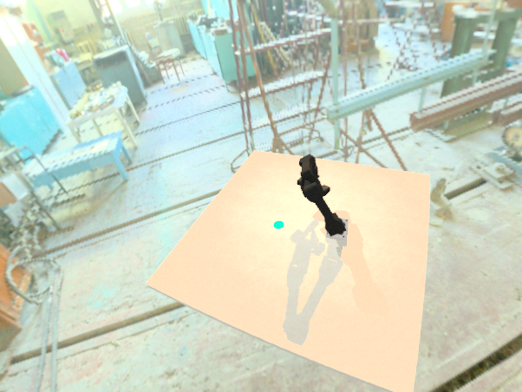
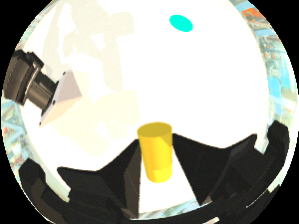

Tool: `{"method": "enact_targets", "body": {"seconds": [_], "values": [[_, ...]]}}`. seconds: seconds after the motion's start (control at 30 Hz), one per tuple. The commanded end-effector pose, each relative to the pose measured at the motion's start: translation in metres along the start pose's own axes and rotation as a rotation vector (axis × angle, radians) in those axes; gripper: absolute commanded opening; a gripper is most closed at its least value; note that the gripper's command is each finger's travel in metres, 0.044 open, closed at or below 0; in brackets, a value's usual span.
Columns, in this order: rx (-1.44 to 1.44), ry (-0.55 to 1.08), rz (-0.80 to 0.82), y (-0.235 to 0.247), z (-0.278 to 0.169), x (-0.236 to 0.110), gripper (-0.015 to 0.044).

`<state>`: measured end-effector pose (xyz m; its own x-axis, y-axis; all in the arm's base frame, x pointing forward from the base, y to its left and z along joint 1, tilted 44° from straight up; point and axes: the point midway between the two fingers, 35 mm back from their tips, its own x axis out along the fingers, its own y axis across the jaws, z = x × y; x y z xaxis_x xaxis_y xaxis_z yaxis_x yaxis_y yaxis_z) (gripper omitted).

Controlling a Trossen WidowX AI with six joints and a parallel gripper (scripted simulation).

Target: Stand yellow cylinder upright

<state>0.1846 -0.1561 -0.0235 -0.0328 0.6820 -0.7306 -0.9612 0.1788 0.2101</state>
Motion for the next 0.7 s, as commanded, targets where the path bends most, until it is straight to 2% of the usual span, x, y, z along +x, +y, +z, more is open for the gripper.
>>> {"method": "enact_targets", "body": {"seconds": [0.0, 0.67], "values": [[-0.005, 0.006, 0.002, 0.002, 0.001, -0.012, 0.0105], [0.295, 0.019, -0.007, -0.025, 0.027, -0.023, 0.0105]]}}
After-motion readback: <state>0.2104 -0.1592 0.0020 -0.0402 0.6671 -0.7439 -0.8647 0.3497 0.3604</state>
